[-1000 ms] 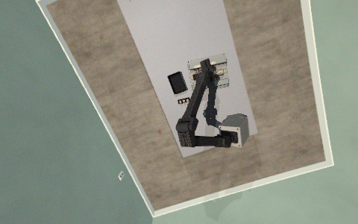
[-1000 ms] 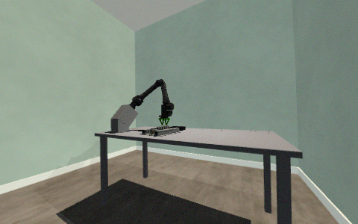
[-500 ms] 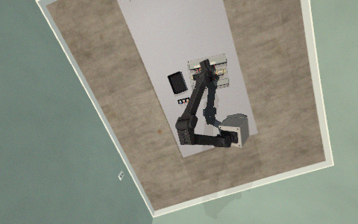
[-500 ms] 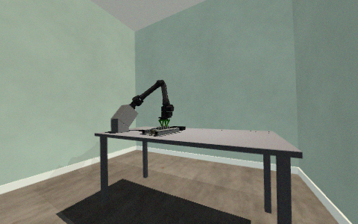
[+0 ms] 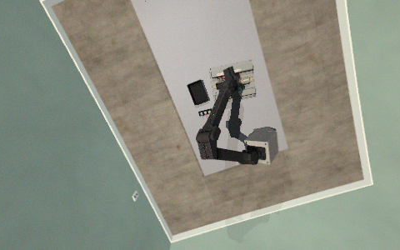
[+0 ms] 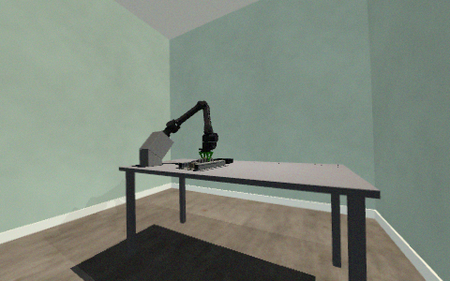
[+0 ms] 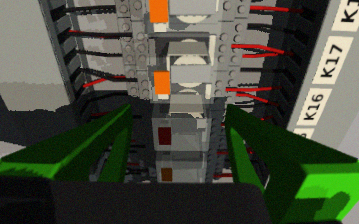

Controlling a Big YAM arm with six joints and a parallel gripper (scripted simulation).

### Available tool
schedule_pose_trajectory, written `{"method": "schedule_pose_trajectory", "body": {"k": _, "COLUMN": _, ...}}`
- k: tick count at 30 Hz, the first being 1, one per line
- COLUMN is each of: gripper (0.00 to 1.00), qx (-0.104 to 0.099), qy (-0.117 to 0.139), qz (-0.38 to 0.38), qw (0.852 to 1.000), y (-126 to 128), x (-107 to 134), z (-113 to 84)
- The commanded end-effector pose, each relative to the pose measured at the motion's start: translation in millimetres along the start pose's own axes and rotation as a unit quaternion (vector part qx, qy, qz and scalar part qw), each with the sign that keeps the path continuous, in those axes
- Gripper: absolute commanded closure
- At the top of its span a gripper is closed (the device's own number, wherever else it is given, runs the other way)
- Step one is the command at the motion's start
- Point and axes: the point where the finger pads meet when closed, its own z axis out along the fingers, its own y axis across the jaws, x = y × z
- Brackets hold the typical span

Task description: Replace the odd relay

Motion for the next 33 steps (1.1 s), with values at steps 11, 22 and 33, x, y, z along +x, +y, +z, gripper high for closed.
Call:
{"method": "schedule_pose_trajectory", "body": {"k": 11, "gripper": 0.41, "qx": 0.024, "qy": -0.005, "qz": -0.014, "qw": 1.000, "y": -16.9, "x": -15.5, "z": -12.5}}
{"method": "schedule_pose_trajectory", "body": {"k": 22, "gripper": 0.41, "qx": 0.025, "qy": -0.005, "qz": -0.012, "qw": 1.000, "y": -17.2, "x": -13.0, "z": -12.8}}
{"method": "schedule_pose_trajectory", "body": {"k": 33, "gripper": 0.41, "qx": 0.024, "qy": -0.004, "qz": -0.012, "qw": 1.000, "y": -17.0, "x": -12.0, "z": -12.5}}
